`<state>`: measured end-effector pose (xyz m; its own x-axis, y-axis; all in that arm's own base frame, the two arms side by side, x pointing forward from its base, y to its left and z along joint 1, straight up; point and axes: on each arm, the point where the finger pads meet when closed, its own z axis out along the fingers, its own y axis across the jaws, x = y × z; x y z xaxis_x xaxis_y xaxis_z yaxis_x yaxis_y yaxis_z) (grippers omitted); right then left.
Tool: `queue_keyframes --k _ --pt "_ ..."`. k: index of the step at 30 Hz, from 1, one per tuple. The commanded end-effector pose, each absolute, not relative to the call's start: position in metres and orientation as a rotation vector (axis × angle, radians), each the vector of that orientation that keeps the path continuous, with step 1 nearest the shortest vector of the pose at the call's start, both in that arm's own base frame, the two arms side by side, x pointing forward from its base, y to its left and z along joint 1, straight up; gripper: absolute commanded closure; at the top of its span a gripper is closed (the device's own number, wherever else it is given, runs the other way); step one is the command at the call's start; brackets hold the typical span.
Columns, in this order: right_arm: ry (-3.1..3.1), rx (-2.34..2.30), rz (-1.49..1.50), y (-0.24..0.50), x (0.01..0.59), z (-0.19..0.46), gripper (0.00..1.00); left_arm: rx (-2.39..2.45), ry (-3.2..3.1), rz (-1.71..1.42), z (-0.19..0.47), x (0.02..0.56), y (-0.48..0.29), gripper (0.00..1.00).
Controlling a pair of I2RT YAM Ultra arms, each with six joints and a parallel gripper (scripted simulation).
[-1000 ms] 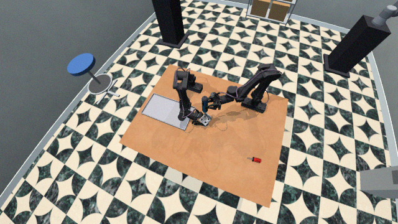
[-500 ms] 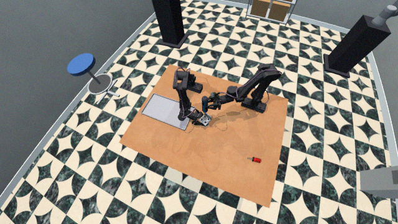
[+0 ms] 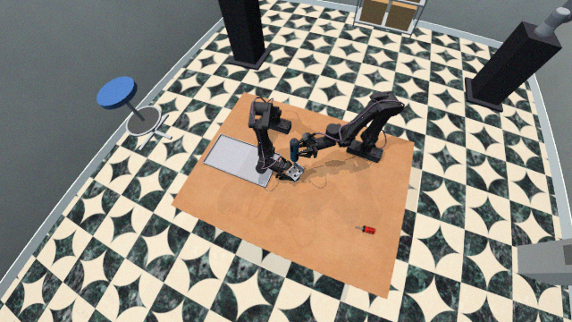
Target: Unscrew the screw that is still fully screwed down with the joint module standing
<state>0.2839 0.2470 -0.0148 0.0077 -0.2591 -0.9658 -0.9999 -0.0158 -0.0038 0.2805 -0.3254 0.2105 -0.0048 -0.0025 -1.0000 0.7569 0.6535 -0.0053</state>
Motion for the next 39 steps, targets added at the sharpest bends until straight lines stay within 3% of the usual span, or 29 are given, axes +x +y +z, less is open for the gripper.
queue_keyframes --k 1,39 --pt "1.366 -1.418 1.077 0.249 0.287 -0.009 0.41 0.620 1.350 -0.710 0.247 0.281 -0.333 0.58" --pt "1.366 -1.418 1.077 0.249 0.287 -0.009 0.41 0.605 1.328 -0.712 0.240 0.277 -0.328 0.58"
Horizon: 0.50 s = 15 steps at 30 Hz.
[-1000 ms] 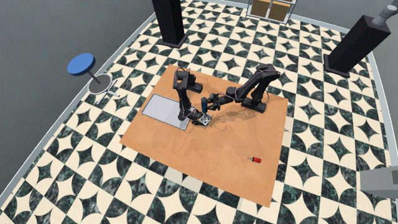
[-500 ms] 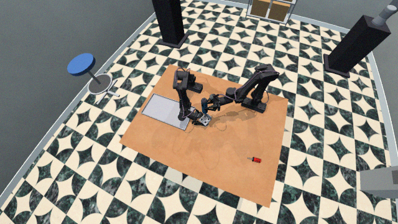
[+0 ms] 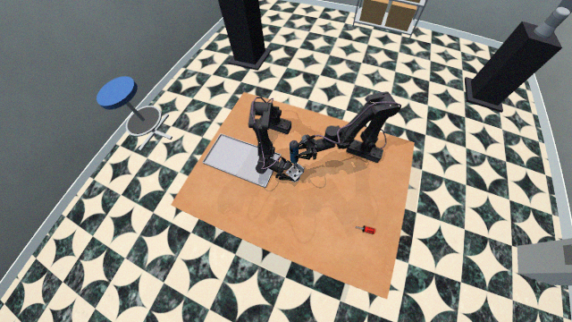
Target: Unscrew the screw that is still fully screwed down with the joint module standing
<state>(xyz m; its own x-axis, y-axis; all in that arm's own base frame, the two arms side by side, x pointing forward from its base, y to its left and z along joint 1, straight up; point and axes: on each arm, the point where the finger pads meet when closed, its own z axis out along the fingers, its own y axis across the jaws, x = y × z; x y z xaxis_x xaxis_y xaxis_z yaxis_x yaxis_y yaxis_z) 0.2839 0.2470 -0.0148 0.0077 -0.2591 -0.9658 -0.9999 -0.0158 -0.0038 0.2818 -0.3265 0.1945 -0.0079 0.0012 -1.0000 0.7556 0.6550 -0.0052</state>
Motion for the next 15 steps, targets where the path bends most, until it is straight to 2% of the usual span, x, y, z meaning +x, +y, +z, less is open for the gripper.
queue_keyframes --k 1,15 --pt "1.366 -1.418 1.077 0.249 0.287 -0.009 0.41 0.607 1.332 -0.711 0.238 0.277 -0.327 0.58" --pt "1.366 -1.418 1.077 0.249 0.287 -0.009 0.41 0.620 1.353 -0.705 0.226 0.276 -0.328 0.58"
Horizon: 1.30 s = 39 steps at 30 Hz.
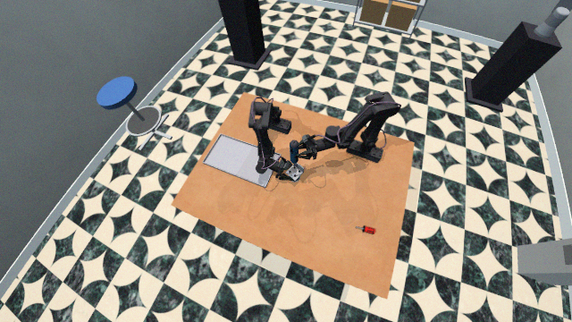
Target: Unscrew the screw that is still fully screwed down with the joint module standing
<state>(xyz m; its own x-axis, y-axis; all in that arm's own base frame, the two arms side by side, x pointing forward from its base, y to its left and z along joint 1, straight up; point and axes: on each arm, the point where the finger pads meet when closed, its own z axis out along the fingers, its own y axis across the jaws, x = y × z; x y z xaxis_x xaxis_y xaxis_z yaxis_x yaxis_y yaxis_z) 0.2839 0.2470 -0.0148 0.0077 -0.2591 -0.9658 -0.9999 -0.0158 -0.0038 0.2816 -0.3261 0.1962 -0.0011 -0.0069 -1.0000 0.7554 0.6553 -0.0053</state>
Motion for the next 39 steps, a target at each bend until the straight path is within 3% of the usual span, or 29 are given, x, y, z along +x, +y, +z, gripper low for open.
queue_keyframes --k 1,39 --pt "1.366 -1.418 1.077 0.249 0.287 -0.009 0.41 0.614 1.343 -0.708 0.231 0.276 -0.328 0.58" --pt "1.366 -1.418 1.077 0.249 0.287 -0.009 0.41 0.606 1.328 -0.706 0.237 0.279 -0.328 0.58"
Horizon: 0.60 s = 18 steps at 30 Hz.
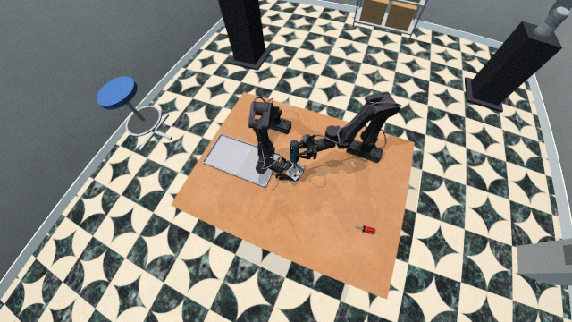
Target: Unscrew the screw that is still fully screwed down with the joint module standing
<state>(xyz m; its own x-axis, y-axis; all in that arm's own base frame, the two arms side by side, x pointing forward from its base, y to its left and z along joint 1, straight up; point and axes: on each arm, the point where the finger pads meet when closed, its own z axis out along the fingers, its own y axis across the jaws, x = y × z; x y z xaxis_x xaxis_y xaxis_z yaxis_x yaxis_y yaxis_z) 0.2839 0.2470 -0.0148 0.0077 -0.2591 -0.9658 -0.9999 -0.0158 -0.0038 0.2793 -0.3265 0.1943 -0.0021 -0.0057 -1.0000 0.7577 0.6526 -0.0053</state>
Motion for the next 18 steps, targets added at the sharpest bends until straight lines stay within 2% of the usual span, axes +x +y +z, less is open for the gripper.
queue_keyframes --k 1,18 --pt "1.366 -1.418 1.077 0.249 0.287 -0.009 0.41 0.606 1.328 -0.706 0.237 0.279 -0.328 0.58" --pt "1.366 -1.418 1.077 0.249 0.287 -0.009 0.41 0.616 1.350 -0.700 0.224 0.279 -0.326 0.58"
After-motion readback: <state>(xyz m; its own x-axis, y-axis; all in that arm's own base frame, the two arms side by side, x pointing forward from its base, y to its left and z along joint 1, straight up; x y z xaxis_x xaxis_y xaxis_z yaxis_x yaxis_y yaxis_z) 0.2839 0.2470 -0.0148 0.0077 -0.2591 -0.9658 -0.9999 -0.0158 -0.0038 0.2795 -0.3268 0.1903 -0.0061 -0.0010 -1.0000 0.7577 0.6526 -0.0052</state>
